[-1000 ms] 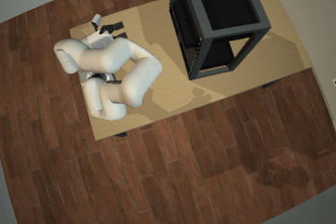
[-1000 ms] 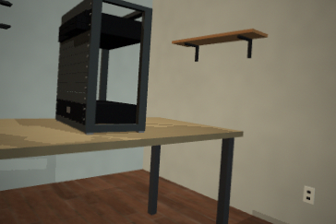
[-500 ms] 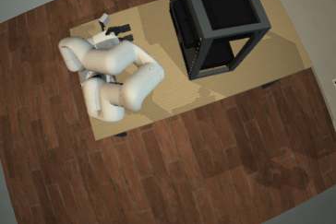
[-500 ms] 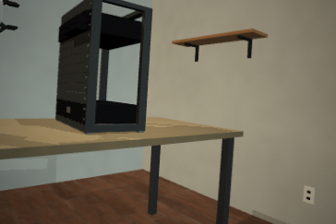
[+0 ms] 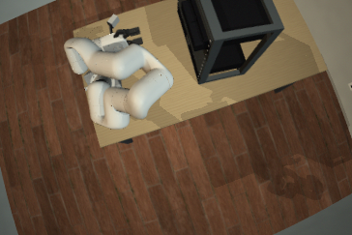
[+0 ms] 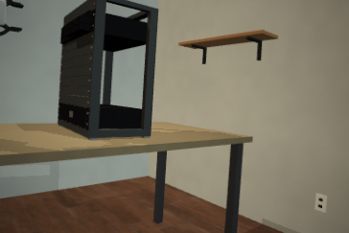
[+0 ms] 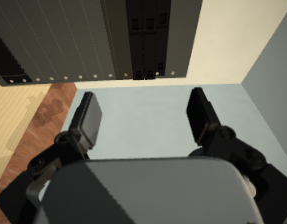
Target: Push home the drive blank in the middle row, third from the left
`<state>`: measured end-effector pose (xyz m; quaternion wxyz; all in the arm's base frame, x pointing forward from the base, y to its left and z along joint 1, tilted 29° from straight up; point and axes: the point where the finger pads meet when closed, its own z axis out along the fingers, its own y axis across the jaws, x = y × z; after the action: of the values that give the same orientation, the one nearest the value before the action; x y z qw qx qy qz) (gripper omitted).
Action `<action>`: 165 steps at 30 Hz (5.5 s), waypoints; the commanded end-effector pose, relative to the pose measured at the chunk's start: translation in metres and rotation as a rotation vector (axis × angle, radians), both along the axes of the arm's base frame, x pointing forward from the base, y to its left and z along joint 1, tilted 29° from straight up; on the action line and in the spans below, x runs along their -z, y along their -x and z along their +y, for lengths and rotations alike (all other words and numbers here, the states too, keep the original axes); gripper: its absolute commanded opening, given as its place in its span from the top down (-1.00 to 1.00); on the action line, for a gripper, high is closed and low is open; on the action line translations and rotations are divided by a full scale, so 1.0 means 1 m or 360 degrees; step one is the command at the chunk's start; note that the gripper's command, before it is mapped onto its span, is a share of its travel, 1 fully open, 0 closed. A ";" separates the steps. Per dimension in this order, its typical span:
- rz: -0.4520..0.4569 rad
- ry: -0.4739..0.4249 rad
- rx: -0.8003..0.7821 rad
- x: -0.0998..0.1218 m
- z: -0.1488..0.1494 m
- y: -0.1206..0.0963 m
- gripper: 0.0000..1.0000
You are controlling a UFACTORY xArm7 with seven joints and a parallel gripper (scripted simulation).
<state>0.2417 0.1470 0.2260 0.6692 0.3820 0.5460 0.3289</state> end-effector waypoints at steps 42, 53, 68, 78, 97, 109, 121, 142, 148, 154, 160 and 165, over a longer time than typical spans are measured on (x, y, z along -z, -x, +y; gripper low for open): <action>-0.0012 -0.0009 0.0017 -0.003 0.000 -0.044 -1.00; -0.0012 -0.0009 0.0017 -0.003 0.002 -0.075 -1.00; -0.0012 -0.0009 0.0017 -0.003 0.002 -0.075 -1.00; -0.0012 -0.0009 0.0017 -0.003 0.002 -0.075 -1.00; -0.0012 -0.0009 0.0017 -0.003 0.002 -0.075 -1.00; -0.0012 -0.0009 0.0017 -0.003 0.002 -0.075 1.00; -0.0012 -0.0009 0.0017 -0.003 0.002 -0.075 1.00; -0.0012 -0.0009 0.0017 -0.003 0.003 -0.076 1.00; -0.0012 -0.0009 0.0017 -0.005 0.015 -0.099 1.00; -0.0012 -0.0009 0.0017 -0.007 0.027 -0.120 1.00; -0.0012 -0.0009 0.0017 -0.008 0.034 -0.132 1.00; -0.0012 -0.0009 0.0017 -0.008 0.033 -0.136 1.00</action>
<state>0.3743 0.1796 0.2326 0.6715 0.3850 0.5420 0.3272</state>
